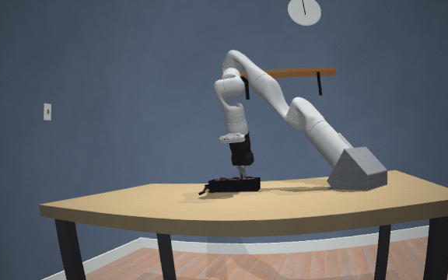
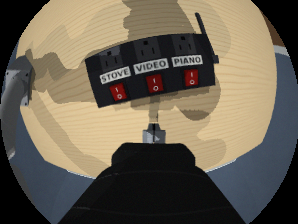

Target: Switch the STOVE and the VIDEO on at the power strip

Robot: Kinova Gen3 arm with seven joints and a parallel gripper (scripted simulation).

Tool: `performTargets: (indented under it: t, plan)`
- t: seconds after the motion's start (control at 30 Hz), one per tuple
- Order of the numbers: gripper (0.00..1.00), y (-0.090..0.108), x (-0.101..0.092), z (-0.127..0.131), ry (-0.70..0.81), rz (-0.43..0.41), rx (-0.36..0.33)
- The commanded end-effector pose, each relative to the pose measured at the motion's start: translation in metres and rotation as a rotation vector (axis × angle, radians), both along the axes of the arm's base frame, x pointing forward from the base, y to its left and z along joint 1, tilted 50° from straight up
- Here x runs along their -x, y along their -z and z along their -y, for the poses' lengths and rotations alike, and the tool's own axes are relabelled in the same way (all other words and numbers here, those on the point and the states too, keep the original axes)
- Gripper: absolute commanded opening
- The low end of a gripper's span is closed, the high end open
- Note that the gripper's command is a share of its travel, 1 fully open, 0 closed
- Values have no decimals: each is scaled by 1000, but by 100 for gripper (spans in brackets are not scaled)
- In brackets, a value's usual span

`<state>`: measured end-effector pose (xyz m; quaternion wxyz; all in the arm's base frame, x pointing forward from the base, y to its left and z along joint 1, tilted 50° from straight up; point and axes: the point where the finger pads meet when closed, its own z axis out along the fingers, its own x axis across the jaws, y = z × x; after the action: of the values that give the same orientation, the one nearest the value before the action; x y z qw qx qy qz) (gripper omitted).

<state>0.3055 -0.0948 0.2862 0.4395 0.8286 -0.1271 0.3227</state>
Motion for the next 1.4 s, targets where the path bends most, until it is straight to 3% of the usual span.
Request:
performTargets:
  t: [0.0,0.3,0.4,0.6,1.37]
  plan:
    - [0,0,0,0,-1,1,0]
    - [0,-3,1,-3,0,3,0]
    - [0,-17,10,-14,1,11,1]
    - [0,-51,44,-42,0,2,-1]
    - [0,-56,51,-46,-1,-4,-1]
